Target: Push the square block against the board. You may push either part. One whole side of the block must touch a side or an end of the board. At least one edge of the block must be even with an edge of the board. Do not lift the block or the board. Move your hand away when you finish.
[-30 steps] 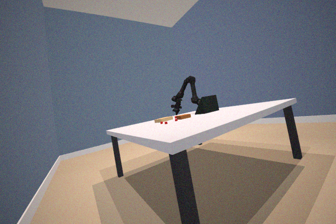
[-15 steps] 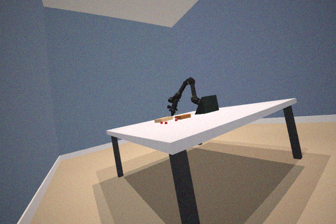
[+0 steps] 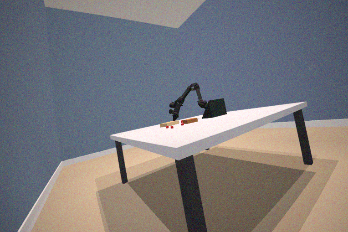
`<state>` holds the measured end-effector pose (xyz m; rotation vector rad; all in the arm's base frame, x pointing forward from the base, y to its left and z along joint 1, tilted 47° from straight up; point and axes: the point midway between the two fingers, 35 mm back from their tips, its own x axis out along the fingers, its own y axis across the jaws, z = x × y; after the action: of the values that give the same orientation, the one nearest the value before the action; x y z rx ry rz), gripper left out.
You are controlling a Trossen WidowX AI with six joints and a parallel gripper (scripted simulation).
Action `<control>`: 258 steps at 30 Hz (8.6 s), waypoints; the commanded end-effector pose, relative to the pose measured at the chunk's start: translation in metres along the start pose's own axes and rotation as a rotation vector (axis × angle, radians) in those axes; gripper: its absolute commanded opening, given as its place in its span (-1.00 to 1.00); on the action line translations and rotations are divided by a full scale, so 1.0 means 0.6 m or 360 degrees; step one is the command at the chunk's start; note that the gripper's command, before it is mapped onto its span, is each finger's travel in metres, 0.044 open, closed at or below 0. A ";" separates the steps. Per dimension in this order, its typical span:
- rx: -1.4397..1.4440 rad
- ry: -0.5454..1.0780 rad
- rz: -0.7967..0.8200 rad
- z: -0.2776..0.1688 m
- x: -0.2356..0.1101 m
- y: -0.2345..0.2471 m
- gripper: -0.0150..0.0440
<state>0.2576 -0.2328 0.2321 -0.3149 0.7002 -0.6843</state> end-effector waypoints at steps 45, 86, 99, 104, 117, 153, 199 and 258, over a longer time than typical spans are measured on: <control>-0.1731 0.0599 0.0926 -0.143 -0.041 0.551 -0.49; -0.3122 0.0731 0.0616 -0.348 -0.134 0.676 -0.49; -0.3124 0.0732 0.0611 -0.379 -0.072 0.661 -0.49; -0.3124 0.0732 0.0612 -0.374 -0.072 0.654 -0.49; -0.3125 0.0732 0.0613 -0.362 -0.069 0.633 -0.49; -0.3127 0.0732 0.0614 -0.328 -0.062 0.575 -0.49; -0.3127 0.0732 0.0614 -0.307 -0.054 0.553 -0.49; -0.1977 0.0817 0.0277 -0.233 -0.139 0.484 -0.49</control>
<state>0.2565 0.0433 0.0195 -1.3190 1.6146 0.0399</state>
